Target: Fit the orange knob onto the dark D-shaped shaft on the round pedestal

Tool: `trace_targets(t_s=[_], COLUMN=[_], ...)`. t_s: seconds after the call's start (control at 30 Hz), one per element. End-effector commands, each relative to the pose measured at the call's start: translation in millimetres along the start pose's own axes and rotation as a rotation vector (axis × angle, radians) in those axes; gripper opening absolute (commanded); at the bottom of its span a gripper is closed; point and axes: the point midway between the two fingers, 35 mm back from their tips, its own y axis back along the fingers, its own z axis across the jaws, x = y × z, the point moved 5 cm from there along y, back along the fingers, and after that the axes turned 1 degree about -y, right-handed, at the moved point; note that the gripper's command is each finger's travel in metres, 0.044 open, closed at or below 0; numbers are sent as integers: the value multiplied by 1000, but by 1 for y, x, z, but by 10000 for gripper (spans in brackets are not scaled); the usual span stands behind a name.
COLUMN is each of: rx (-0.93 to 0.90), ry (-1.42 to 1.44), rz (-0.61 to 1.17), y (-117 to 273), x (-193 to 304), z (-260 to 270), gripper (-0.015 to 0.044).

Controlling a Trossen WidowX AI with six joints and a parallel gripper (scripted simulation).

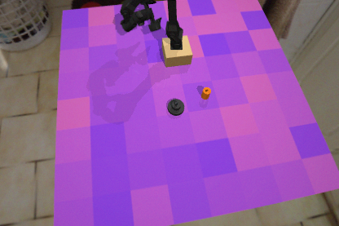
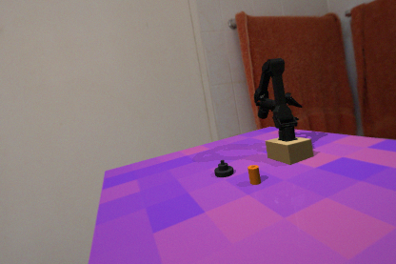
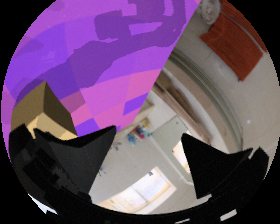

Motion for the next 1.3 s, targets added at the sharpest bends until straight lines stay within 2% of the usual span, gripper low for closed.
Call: trace_targets(t_s=[0.0,0.1,0.33,0.6,1.0,1.27], rx=[0,4,3,-31,-43,-96], ry=[0,3,54,198,550,865], rz=[0,-58,-336,-648,-1014,-1183], y=[0,13,80,152,205,199], x=[0,-6,-21,-5,81,175], z=[0,6,45,110,211,276], gripper=[426,440,440,440,440,440])
